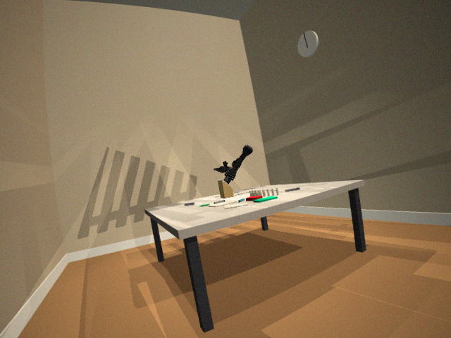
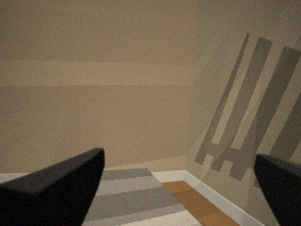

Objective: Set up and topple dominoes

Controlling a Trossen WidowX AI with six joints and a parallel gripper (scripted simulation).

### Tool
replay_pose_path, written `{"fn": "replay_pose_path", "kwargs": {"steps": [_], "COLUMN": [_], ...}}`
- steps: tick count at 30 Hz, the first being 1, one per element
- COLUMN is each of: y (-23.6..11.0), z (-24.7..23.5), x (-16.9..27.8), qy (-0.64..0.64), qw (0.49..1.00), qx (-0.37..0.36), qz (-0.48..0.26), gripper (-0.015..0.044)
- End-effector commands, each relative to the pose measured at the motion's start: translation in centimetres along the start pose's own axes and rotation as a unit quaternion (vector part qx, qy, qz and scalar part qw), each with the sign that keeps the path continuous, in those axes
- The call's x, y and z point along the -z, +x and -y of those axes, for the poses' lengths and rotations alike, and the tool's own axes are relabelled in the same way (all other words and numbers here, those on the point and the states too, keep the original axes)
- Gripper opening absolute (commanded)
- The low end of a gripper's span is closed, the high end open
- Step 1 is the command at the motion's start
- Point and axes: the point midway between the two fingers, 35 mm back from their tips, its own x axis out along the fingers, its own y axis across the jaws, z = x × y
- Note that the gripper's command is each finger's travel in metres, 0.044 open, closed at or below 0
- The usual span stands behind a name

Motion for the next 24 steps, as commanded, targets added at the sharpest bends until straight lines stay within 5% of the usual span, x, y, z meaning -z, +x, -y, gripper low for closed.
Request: {"fn": "replay_pose_path", "kwargs": {"steps": [1, 15, 24], "y": [-0.1, -11.7, -19.9], "z": [0.1, 2.9, -0.4], "x": [0.1, 8.5, 12.7], "qy": [0.003, 0.271, 0.431], "qw": [1.0, 0.924, 0.793], "qx": [0.003, 0.26, 0.421], "qz": [-0.001, -0.076, -0.092], "gripper": [0.0374, 0.0006, 0.0]}}
